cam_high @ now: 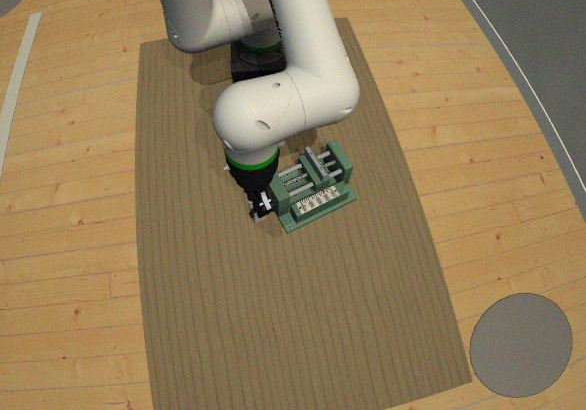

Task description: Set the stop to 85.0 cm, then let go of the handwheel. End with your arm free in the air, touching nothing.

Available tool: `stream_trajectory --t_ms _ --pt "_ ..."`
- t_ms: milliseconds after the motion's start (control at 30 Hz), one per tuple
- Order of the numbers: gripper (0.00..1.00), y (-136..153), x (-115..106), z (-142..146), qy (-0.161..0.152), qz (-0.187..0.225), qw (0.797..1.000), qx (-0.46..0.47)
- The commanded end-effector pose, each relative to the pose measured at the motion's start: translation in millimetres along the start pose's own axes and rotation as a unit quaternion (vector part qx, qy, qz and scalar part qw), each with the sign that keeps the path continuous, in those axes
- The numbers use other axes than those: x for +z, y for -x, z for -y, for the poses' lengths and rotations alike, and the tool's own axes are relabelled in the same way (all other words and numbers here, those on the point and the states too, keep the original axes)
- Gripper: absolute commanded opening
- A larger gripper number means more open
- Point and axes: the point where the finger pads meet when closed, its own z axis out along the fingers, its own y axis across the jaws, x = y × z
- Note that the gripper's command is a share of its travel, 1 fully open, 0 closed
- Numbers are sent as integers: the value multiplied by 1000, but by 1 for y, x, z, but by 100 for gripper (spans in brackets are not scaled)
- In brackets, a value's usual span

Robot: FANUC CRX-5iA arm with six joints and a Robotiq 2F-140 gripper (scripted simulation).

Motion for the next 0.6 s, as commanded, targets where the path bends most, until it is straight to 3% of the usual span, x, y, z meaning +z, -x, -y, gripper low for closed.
stream_trajectory --t_ms 0,567 --pt "4 0 6 -2 0 0 1000 0" --pt "4 0 23 -33 0 0 1000 0"
